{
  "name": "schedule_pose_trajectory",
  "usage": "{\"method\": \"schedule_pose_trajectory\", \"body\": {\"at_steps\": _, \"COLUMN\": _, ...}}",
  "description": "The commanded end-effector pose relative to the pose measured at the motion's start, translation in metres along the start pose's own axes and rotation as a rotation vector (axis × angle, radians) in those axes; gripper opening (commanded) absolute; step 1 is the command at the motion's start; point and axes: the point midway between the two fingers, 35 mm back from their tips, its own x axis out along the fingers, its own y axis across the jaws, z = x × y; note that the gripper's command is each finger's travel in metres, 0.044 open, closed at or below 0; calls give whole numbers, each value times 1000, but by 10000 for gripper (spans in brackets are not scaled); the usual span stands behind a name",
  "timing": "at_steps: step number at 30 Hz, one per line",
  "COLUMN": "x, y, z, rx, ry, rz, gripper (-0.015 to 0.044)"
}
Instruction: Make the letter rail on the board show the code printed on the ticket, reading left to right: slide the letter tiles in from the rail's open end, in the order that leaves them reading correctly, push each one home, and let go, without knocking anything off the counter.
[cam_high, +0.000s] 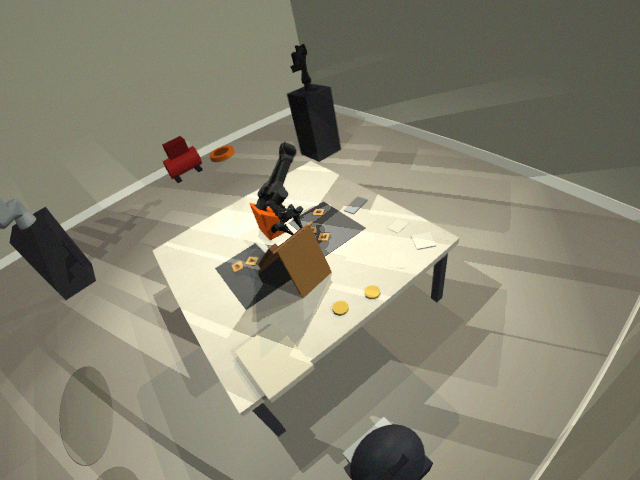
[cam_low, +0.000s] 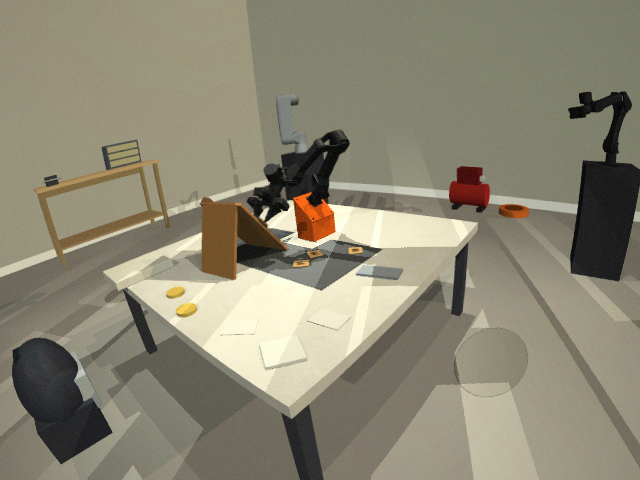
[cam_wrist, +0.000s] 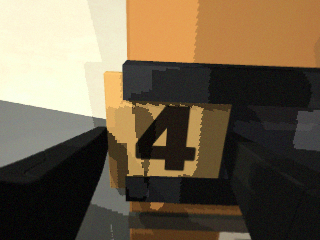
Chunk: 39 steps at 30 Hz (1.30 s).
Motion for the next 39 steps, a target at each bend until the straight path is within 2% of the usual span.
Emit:
{"method": "schedule_pose_trajectory", "body": {"at_steps": 1, "x": 0, "y": -2, "z": 0, "rx": -2, "ry": 2, "rz": 3, "gripper": 0}}
{"method": "schedule_pose_trajectory", "body": {"at_steps": 39, "x": 1, "y": -21, "z": -1, "rx": -3, "ry": 2, "rz": 3, "gripper": 0}}
